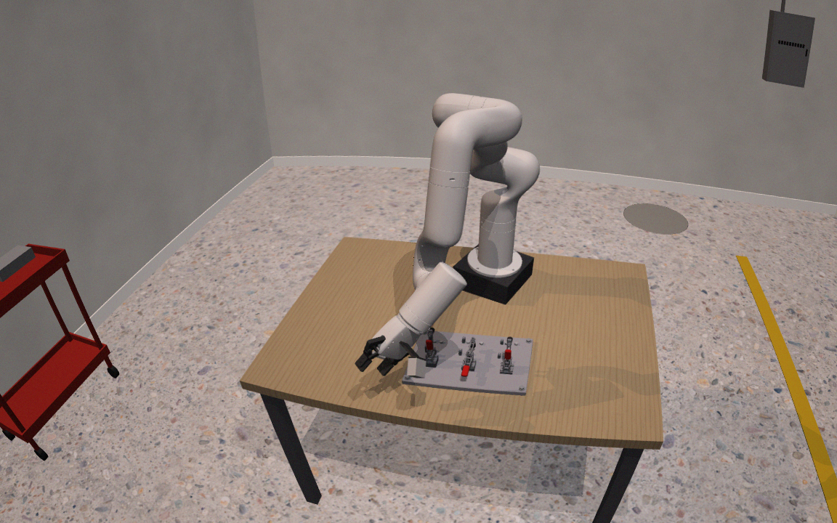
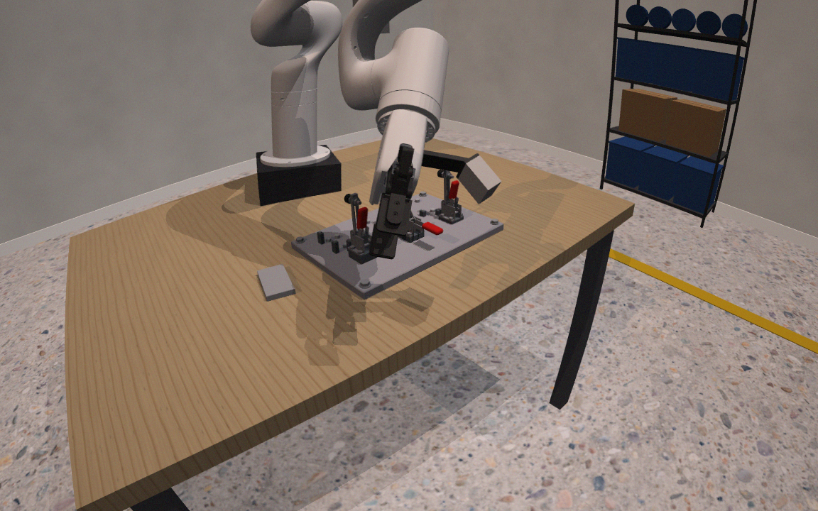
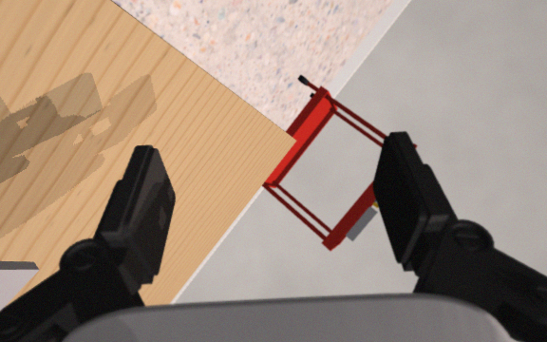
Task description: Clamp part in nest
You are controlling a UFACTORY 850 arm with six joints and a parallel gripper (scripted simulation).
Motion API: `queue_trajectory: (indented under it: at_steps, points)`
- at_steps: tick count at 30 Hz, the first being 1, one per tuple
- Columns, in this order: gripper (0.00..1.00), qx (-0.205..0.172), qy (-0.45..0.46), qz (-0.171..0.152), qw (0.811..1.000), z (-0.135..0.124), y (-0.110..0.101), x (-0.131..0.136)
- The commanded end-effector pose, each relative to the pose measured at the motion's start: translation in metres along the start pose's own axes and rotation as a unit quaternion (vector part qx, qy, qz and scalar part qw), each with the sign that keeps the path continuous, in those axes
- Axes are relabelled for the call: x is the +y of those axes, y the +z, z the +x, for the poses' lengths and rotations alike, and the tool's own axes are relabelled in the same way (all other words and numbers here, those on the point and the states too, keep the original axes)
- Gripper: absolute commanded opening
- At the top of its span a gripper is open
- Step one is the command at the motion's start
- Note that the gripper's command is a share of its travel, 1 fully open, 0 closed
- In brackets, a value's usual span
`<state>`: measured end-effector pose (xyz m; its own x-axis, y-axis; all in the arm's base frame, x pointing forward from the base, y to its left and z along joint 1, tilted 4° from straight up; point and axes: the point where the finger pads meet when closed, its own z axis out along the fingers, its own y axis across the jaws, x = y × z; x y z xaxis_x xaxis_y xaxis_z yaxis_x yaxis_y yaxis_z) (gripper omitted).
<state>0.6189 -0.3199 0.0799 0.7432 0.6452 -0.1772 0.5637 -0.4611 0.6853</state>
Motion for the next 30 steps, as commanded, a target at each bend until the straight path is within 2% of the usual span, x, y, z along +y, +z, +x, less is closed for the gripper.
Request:
queue_trajectory:
  at_steps: [1, 22, 26, 30]
  points:
    - [1.00, 0.000, 0.000, -0.001, 1.000, 0.000, 0.000, 0.001]
    - [1.00, -0.002, 0.003, 0.002, 1.000, -0.001, -0.003, 0.000]
    - [1.00, -0.013, 0.015, 0.016, 1.000, -0.003, -0.012, -0.008]
    - [1.00, -0.031, 0.040, 0.045, 0.998, -0.008, -0.033, -0.024]
